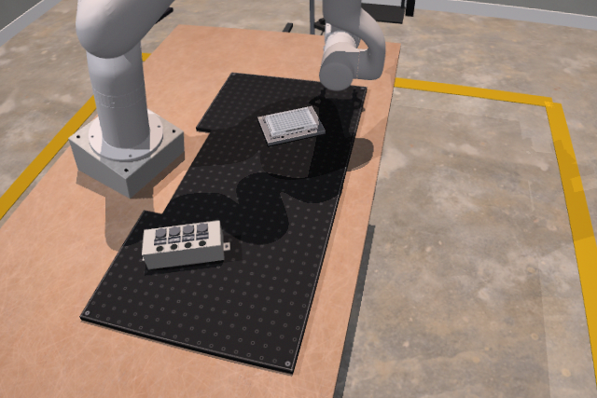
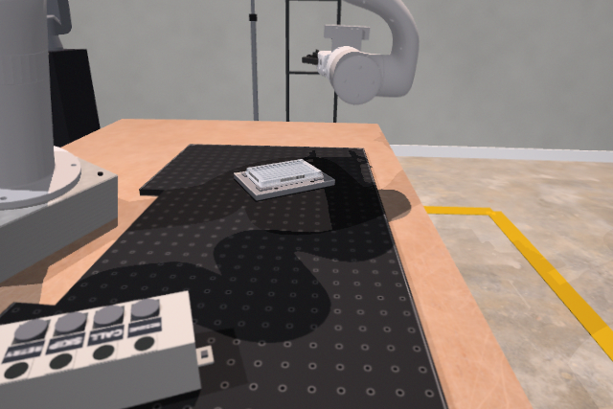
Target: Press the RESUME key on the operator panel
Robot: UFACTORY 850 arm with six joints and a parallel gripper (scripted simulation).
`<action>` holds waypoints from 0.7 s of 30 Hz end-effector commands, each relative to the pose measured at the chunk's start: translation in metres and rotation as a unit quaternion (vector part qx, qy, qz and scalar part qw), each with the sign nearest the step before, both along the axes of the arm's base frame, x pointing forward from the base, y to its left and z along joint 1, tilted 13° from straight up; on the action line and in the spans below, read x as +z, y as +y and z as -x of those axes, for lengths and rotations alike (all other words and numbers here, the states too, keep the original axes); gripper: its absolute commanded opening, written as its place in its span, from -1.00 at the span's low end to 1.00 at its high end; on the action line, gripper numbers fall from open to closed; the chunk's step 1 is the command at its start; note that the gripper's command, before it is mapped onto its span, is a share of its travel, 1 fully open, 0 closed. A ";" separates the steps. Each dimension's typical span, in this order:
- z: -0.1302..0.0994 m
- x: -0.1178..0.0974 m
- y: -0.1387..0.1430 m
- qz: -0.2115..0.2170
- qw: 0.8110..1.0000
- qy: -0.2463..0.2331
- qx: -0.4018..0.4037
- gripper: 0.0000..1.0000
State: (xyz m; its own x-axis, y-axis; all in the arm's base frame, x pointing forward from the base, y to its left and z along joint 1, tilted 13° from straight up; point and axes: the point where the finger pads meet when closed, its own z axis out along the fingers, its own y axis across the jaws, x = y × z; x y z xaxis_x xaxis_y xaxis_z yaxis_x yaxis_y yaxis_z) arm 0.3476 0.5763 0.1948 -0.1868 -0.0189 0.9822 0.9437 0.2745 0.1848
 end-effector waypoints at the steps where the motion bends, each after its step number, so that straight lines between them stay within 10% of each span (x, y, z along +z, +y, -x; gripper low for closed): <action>1: 0.000 0.001 0.000 -0.001 1.000 -0.001 0.000 1.00; 17: 0.000 0.001 0.000 -0.001 1.000 -0.001 0.000 1.00; 18: -0.004 0.001 -0.003 -0.001 1.000 -0.017 -0.004 -1.00; 21: -0.013 0.000 -0.011 0.000 0.999 -0.047 -0.011 -1.00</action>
